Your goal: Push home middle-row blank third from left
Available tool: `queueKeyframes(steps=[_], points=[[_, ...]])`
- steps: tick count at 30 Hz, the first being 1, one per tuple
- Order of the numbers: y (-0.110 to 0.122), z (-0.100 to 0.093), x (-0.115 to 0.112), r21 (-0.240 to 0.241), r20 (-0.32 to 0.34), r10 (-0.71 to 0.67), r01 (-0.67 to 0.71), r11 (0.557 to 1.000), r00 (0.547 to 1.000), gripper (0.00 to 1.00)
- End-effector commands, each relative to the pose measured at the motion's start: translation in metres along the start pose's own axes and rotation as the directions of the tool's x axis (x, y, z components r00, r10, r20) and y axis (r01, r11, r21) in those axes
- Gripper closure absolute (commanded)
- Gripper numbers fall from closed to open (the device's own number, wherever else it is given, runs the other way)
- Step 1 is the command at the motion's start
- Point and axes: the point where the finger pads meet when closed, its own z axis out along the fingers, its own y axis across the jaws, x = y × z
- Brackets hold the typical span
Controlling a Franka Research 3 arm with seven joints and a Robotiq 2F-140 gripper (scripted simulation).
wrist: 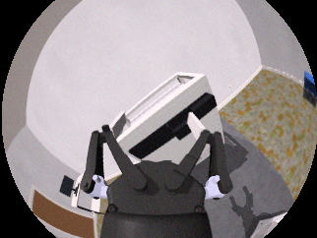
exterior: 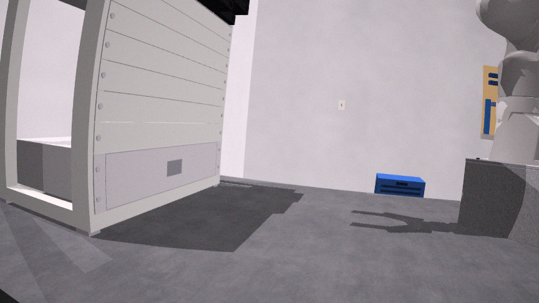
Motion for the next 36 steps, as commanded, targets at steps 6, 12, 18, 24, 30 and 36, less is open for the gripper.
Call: queueKeyframes(steps=[6, 12, 18, 24, 30, 36], points=[[-0.023, -0.013, -0.002, 0.103, -0.076, -0.222, 0.23, 0.968, 0.972, 0.0], [-0.028, -0.016, -0.002, 0.108, -0.123, -0.323, 0.336, 0.935, 0.938, 0.0], [-0.031, -0.019, -0.004, 0.106, -0.167, -0.42, 0.439, 0.892, 0.892, 0.0], [-0.033, -0.022, -0.009, 0.091, -0.218, -0.54, 0.568, 0.818, 0.813, 0.0], [-0.033, -0.023, -0.016, 0.065, -0.26, -0.648, 0.682, 0.728, 0.716, 0.0], [-0.031, -0.023, -0.02, 0.05, -0.276, -0.696, 0.733, 0.679, 0.663, 0.0]])
